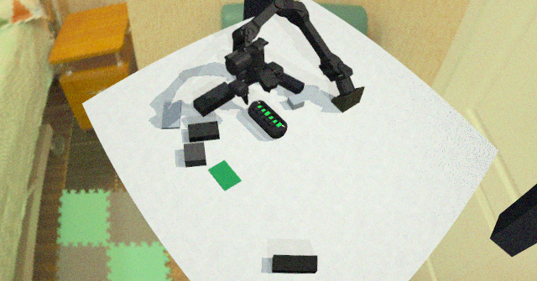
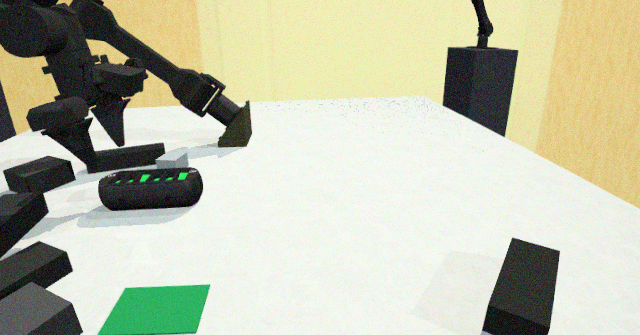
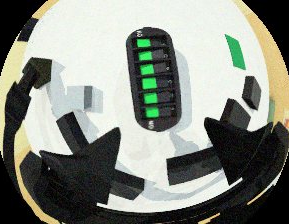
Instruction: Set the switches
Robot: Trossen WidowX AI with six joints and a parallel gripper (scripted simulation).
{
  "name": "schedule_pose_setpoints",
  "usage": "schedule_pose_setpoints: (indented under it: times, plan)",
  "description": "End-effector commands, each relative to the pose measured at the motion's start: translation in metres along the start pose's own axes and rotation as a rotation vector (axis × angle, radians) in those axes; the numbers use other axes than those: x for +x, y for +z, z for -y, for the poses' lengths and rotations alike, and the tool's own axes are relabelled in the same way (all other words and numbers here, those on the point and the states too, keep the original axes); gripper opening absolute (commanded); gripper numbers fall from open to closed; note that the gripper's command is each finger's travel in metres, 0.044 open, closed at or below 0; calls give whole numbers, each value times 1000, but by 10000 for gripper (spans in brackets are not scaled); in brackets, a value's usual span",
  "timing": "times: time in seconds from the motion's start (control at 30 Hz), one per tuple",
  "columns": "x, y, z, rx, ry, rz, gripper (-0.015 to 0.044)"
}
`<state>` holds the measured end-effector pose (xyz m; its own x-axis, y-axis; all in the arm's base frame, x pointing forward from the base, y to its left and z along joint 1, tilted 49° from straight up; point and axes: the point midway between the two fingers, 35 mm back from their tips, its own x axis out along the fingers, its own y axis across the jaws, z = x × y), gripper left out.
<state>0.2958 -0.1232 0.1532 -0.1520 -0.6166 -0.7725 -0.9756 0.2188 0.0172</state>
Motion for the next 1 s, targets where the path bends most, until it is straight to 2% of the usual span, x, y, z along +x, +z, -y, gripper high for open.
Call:
schedule_pose_setpoints:
  times: [0.0,0.97]
  plan:
    - [6,0,0,-5,3,5,440]
    - [52,-9,-1,-4,3,2,440]
